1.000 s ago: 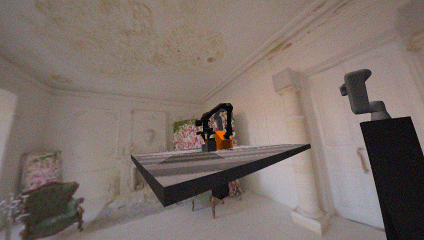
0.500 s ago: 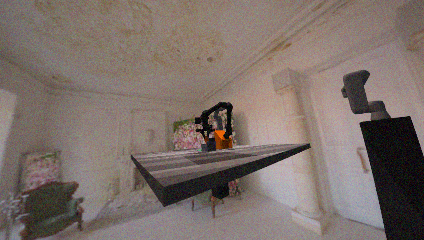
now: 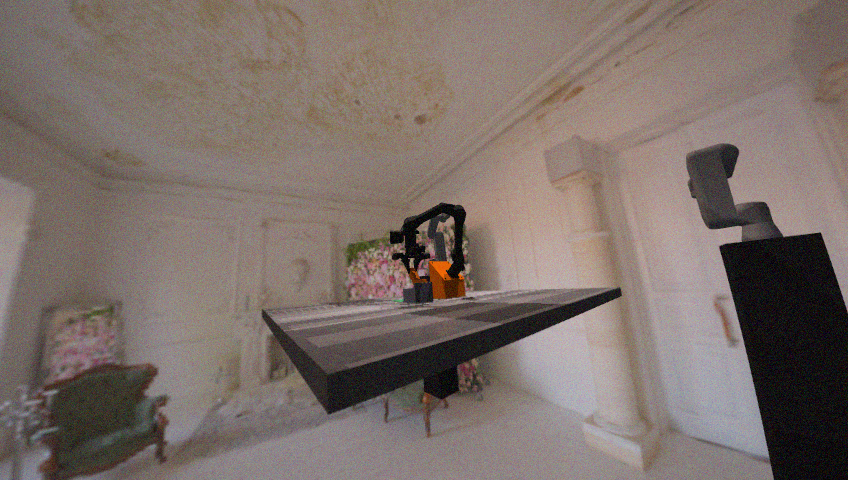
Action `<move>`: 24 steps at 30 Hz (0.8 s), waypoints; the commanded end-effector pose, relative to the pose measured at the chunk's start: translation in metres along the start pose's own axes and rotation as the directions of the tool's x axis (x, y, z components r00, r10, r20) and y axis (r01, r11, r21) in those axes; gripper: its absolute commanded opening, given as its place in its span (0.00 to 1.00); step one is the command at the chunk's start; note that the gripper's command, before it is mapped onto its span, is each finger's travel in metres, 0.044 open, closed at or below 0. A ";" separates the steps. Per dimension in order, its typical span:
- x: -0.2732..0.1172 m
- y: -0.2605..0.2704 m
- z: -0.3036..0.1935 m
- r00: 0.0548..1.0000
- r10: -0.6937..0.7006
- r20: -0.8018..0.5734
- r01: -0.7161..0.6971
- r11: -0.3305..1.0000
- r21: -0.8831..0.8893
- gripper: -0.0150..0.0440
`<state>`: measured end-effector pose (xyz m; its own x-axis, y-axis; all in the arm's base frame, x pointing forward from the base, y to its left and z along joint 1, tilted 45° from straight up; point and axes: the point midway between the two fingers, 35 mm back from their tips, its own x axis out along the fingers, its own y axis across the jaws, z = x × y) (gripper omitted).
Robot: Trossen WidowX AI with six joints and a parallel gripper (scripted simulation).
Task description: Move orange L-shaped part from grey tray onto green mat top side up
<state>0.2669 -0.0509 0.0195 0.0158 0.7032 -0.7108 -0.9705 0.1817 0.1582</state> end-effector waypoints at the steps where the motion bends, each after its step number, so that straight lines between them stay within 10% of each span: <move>1: -0.006 0.000 0.000 1.000 0.001 -0.005 -0.001 1.000 -0.008 0.25; 24: -0.018 0.002 -0.032 1.000 0.001 -0.007 -0.001 1.000 -0.008 0.25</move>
<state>0.2618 -0.0764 0.0218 0.0176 0.7000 -0.7140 -0.9718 0.1800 0.1524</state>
